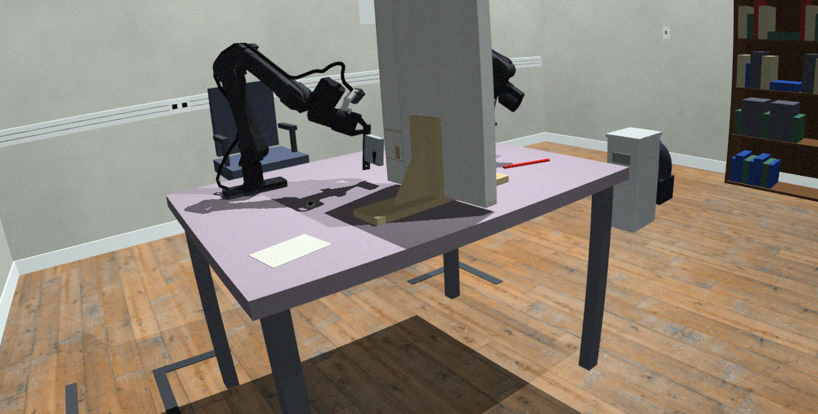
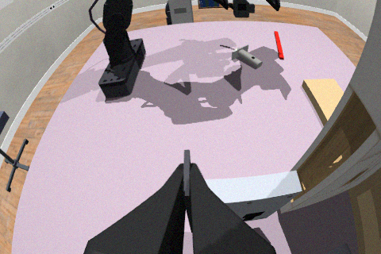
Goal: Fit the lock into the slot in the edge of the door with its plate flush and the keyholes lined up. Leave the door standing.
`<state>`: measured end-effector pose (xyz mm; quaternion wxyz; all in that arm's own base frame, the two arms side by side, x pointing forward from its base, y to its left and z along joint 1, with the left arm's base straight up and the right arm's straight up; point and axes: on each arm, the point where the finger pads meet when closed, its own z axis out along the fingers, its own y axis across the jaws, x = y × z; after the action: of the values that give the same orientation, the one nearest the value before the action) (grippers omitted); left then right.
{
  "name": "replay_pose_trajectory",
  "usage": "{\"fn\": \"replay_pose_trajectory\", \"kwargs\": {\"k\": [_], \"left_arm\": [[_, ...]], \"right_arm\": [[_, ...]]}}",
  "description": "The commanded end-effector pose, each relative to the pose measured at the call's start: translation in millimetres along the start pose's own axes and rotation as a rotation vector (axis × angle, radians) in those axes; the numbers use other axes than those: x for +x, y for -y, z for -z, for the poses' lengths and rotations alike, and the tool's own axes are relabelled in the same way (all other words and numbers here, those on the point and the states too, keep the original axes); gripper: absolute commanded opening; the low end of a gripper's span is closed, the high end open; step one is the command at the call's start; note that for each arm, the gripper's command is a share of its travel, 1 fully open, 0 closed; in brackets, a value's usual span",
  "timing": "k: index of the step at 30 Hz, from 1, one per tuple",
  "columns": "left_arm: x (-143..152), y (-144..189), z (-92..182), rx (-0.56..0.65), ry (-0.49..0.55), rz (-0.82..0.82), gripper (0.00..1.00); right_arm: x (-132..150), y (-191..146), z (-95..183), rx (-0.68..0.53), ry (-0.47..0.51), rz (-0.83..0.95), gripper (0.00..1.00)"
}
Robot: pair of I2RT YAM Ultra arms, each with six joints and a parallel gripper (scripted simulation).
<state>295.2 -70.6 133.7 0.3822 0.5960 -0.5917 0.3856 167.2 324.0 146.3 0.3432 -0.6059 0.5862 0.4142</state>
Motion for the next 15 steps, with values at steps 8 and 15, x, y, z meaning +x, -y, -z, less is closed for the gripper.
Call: {"fn": "replay_pose_trajectory", "kwargs": {"k": [8, 15], "left_arm": [[5, 2, 1, 0.003, 0.002, -0.027, 1.00], [5, 2, 1, 0.003, 0.002, -0.027, 1.00]], "right_arm": [[-64, 10, 9, 0.019, 0.166, 0.178, 0.00], [-64, 9, 9, 0.017, 0.175, 0.185, 0.00]]}}
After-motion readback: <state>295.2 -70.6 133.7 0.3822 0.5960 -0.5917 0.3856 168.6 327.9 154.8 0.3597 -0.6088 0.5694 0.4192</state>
